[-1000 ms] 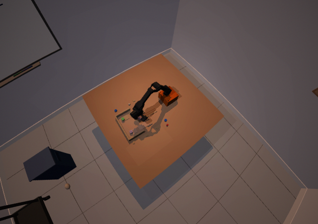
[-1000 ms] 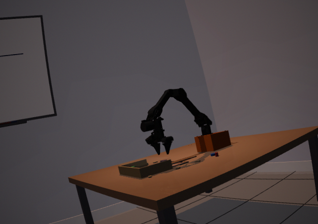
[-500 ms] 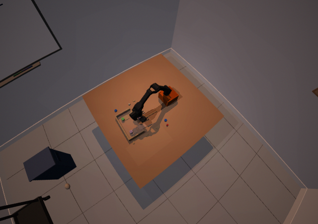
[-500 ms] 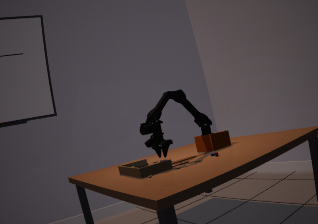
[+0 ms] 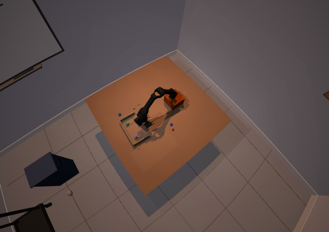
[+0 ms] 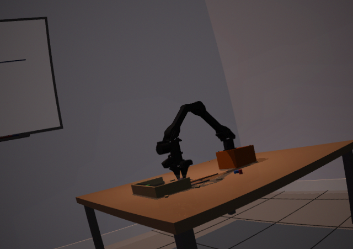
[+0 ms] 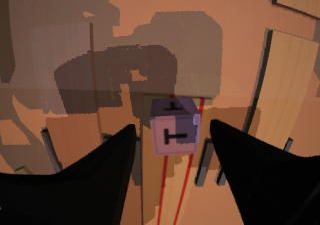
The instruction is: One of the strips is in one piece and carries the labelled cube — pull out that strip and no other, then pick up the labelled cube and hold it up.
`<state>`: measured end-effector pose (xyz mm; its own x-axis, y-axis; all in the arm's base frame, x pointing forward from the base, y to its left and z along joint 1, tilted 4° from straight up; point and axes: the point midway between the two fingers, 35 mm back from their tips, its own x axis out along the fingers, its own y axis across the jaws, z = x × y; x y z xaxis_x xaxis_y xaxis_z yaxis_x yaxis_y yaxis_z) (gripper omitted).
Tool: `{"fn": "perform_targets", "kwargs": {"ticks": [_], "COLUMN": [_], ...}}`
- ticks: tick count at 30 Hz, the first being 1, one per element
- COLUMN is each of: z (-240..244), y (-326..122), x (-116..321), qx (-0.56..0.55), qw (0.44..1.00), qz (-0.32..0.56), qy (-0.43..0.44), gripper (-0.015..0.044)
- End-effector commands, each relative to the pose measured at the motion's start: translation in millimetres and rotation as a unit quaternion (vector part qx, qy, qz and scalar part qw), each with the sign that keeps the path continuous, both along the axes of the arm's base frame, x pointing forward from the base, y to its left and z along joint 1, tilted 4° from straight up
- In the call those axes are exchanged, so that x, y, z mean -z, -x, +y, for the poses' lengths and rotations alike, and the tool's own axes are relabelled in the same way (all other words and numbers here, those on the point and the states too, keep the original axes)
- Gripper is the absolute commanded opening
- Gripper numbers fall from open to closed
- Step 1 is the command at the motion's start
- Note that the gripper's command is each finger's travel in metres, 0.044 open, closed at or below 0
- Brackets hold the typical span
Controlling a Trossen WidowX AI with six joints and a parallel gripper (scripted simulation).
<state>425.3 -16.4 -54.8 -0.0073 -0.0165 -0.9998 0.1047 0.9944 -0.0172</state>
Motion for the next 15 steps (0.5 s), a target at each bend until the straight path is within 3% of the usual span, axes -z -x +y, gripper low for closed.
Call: {"fn": "perform_targets", "kwargs": {"ticks": [1,13,15], "z": [-0.6,-0.7,-0.1], "y": [3.5,4.1,3.0], "x": [10.2,17.4,14.9], "qx": [-0.003,-0.003,0.0], "qw": [1.0,1.0,1.0], "qz": [0.006,0.007,0.004], "qy": [0.001,0.001,0.0], "gripper": [0.025,0.025,0.0197]}}
